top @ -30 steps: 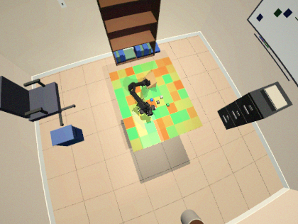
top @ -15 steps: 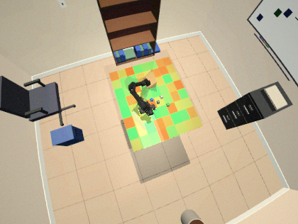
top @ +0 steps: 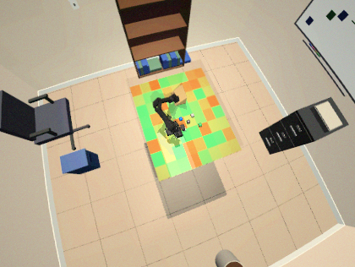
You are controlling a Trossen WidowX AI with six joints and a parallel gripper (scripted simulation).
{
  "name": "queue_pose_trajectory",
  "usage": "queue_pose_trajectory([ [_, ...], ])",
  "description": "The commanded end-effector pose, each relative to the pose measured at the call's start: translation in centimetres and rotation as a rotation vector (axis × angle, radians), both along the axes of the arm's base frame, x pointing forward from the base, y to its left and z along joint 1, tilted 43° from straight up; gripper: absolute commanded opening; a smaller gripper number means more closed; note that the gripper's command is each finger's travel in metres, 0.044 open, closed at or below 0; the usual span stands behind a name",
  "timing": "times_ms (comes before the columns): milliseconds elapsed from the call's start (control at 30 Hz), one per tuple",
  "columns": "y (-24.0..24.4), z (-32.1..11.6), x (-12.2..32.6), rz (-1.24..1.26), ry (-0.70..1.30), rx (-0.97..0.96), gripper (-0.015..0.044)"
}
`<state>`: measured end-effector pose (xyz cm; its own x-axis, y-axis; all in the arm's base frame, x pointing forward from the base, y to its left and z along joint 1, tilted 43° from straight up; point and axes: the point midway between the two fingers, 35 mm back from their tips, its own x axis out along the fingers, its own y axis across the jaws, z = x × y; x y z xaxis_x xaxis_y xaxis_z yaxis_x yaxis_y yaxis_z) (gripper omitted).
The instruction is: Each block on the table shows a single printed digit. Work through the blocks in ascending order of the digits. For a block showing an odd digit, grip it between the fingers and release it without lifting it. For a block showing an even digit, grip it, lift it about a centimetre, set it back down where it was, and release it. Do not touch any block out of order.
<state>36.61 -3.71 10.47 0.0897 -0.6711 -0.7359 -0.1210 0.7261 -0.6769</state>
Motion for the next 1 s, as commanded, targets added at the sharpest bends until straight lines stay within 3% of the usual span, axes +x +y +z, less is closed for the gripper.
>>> queue_pose_trajectory([
  [0,-0.36,-0.33,0.01,-0.004,-0.001,-0.002,0.012],
  [567,-1.02,-1.03,0.09,-0.004,-0.001,-0.003,0.012],
  [900,-1.02,-1.03,0.09,-0.004,-0.001,-0.003,0.0382],
  [967,-1.02,-1.03,0.09,-0.004,-0.001,-0.003,0.04],
])
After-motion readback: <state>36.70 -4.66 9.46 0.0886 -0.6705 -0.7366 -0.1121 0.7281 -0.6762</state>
